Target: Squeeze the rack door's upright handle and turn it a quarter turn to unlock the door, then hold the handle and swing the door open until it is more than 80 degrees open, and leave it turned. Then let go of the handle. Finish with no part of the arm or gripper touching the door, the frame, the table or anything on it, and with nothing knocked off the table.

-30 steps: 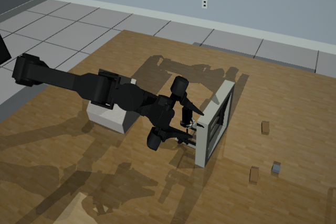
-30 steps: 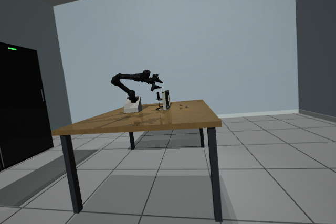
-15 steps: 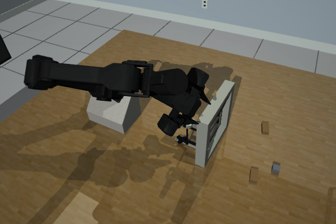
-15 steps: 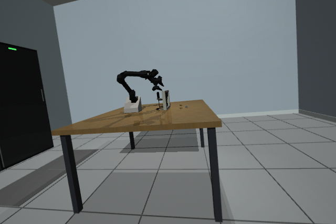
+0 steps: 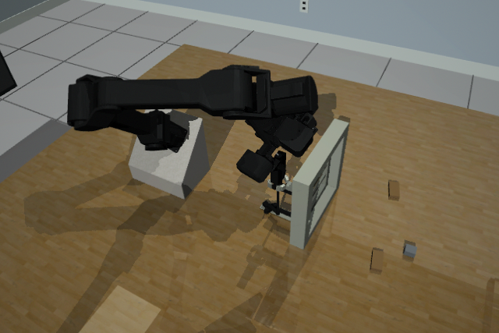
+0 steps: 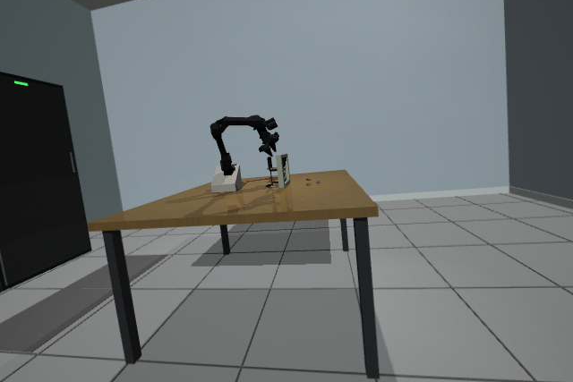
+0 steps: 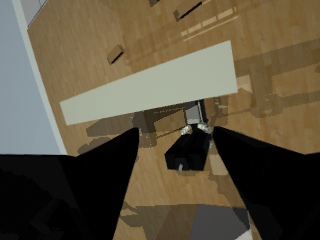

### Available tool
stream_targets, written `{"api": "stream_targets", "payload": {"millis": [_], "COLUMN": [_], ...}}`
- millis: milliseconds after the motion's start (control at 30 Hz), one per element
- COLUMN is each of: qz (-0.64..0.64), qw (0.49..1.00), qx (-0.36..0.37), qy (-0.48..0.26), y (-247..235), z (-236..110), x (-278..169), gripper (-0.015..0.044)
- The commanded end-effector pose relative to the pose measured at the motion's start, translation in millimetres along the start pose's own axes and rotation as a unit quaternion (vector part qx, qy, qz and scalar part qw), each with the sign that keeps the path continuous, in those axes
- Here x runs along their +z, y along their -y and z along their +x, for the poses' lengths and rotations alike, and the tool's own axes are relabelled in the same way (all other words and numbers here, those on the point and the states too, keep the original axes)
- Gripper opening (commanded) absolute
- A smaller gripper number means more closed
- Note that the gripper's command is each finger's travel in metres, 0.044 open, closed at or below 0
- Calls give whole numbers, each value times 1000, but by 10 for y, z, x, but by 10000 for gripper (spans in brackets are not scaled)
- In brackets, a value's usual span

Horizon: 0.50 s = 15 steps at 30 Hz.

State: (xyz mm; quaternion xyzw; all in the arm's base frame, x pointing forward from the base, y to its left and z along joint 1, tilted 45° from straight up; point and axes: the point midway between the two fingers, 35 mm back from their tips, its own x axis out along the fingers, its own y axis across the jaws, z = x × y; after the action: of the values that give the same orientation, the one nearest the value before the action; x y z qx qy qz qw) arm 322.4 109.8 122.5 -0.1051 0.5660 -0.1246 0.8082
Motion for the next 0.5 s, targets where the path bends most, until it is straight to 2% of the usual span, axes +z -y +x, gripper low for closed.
{"api": "stream_targets", "payload": {"millis": [0, 467], "qz": [-18, -111], "qw": [999, 971], "qx": [-37, -188], "qy": [-26, -95], "y": [-36, -148], "z": [12, -56], "x": [-80, -313], "gripper": [299, 299]}}
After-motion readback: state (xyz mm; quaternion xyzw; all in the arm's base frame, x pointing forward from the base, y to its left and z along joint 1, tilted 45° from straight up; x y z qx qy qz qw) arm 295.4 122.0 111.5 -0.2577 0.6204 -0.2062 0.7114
